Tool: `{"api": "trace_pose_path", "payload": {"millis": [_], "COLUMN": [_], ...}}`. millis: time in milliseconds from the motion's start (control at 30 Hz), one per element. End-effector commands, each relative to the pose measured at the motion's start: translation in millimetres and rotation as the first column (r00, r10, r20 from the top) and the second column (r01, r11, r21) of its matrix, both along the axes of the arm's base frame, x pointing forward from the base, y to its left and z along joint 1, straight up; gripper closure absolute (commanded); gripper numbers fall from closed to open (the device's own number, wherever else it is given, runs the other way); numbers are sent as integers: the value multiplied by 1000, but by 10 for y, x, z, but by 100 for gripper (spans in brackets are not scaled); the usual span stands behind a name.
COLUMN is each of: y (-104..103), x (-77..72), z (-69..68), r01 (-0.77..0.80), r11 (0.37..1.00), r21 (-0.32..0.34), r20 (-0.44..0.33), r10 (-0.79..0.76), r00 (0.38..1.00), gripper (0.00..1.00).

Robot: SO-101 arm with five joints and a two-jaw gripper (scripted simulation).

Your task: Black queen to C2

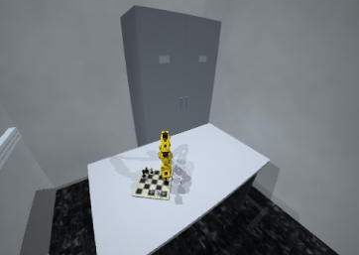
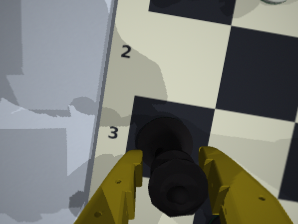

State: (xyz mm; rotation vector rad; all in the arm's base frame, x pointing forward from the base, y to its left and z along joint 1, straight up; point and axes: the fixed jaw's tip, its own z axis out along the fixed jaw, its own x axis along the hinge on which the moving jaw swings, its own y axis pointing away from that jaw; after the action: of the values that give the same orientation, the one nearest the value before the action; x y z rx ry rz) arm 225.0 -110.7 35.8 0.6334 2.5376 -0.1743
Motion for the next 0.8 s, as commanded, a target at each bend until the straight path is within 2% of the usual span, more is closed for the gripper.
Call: {"api": "trace_pose_path", "payload": {"millis": [0, 767], "y": [18, -27], "x": [29, 2], "z": [43, 32], "r01": [-7, 4], "r11": [1000, 1000], "r21": [-3, -8], "r20": [13, 11], "r10": [7, -4], "r00": [1000, 1000], "gripper": [88, 88]}}
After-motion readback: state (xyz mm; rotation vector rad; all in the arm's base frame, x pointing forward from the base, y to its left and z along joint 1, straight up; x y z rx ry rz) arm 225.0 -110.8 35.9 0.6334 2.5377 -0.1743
